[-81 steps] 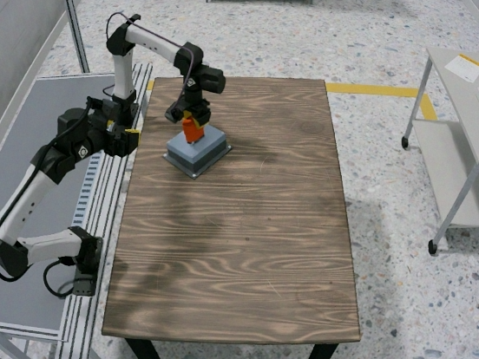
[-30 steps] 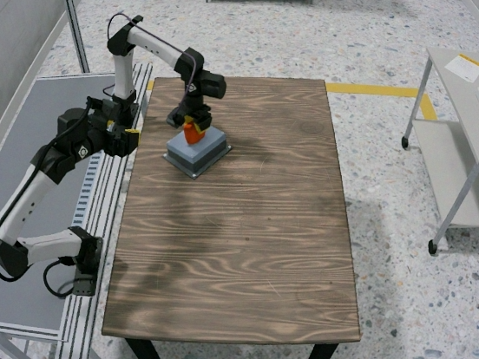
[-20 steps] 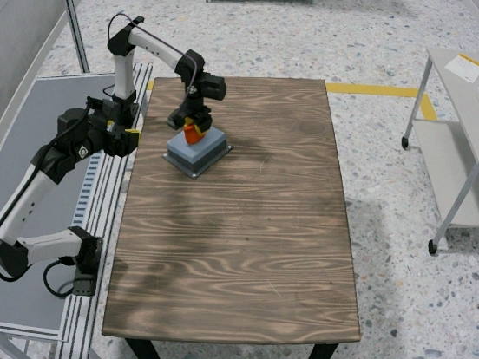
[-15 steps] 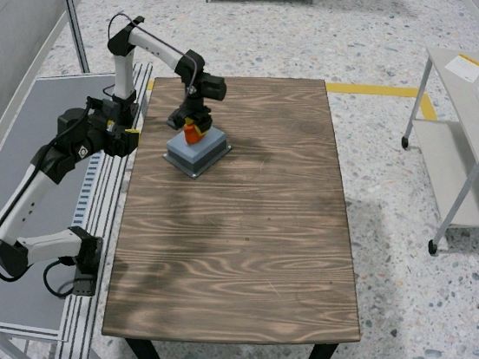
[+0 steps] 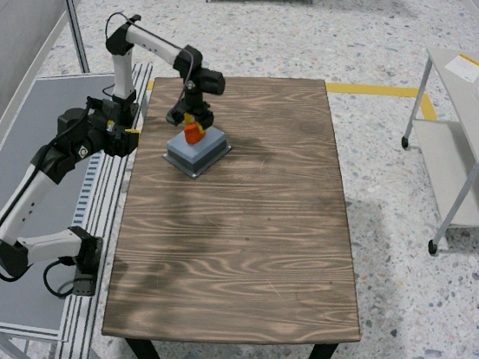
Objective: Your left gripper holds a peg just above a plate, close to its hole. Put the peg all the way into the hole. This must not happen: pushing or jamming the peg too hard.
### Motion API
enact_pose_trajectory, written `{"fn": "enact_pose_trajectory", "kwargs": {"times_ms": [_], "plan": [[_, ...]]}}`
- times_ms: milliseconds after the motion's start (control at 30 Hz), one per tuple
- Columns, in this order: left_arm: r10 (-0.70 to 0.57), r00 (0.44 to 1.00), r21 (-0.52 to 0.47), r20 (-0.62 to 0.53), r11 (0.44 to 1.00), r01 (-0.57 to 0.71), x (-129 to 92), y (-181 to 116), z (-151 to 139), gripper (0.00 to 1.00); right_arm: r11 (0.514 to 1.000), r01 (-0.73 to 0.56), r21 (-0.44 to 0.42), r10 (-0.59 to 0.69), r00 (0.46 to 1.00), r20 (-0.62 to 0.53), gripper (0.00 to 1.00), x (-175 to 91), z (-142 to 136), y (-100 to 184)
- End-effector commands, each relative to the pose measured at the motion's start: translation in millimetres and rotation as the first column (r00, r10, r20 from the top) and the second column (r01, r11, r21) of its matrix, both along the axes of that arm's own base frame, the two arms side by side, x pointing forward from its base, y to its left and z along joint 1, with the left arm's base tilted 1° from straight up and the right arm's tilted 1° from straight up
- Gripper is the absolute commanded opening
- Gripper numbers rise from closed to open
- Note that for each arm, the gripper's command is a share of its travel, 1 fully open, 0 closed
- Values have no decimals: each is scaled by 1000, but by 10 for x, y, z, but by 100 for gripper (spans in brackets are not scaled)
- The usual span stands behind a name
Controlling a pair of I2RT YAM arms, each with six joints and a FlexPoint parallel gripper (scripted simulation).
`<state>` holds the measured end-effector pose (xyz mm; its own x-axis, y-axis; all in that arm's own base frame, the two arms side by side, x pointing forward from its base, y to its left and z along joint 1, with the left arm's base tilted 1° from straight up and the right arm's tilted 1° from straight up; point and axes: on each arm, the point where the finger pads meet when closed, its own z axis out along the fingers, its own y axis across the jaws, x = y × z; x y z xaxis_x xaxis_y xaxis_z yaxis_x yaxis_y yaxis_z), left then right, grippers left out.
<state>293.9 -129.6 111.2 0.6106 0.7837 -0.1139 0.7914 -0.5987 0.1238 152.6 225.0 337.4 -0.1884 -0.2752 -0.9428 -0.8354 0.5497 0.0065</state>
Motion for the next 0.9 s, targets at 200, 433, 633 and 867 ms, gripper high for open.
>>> {"fn": "enact_pose_trajectory", "kwargs": {"times_ms": [200,433,633,867], "plan": [[-6,1000,5,-7,1000,6,37,36,301,70,1000,11,-22,-11,1000,-21,100,3,-99,-8],[-3,1000,16,-30,1000,4,-8,37,198,70,1000,11,-22,-11,1000,-21,100,3,-99,-8],[-3,1000,14,-25,1000,3,-9,37,213,70,1000,11,-22,-11,1000,-21,100,3,-99,-8],[-3,1000,14,-25,1000,3,-9,37,212,70,1000,11,-22,-11,1000,-21,100,3,-99,-8]]}}
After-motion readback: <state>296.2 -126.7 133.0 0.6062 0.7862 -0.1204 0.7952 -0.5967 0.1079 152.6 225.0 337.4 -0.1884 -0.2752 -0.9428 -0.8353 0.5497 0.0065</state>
